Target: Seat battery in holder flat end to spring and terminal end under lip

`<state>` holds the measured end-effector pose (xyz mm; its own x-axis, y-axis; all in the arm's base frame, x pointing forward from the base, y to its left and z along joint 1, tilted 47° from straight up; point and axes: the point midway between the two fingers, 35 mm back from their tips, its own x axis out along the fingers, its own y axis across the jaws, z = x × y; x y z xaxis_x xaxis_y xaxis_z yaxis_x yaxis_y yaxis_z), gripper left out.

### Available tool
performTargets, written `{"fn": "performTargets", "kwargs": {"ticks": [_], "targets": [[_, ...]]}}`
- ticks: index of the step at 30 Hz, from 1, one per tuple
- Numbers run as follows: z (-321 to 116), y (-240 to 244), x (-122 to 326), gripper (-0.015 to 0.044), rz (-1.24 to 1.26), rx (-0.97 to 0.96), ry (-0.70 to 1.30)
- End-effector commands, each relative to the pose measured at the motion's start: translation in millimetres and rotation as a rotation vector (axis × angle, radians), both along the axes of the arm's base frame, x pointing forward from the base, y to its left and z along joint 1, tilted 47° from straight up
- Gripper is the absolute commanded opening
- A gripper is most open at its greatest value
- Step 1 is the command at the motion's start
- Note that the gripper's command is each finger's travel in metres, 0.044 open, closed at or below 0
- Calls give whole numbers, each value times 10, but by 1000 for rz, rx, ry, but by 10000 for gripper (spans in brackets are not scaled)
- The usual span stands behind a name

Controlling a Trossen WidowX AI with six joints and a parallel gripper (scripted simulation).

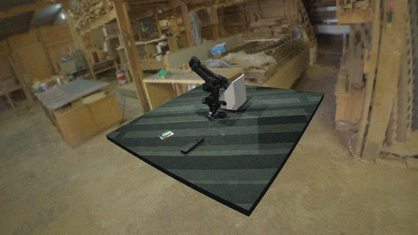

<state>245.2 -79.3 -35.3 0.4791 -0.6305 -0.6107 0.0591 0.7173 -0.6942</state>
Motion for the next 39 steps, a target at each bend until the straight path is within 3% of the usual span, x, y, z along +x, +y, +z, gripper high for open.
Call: {"fn": "performTargets", "kwargs": {"ticks": [1,39], "targets": [[-17,3,-68,62,6,0,10],[-130,25,13,62,-72,41,101]]}}
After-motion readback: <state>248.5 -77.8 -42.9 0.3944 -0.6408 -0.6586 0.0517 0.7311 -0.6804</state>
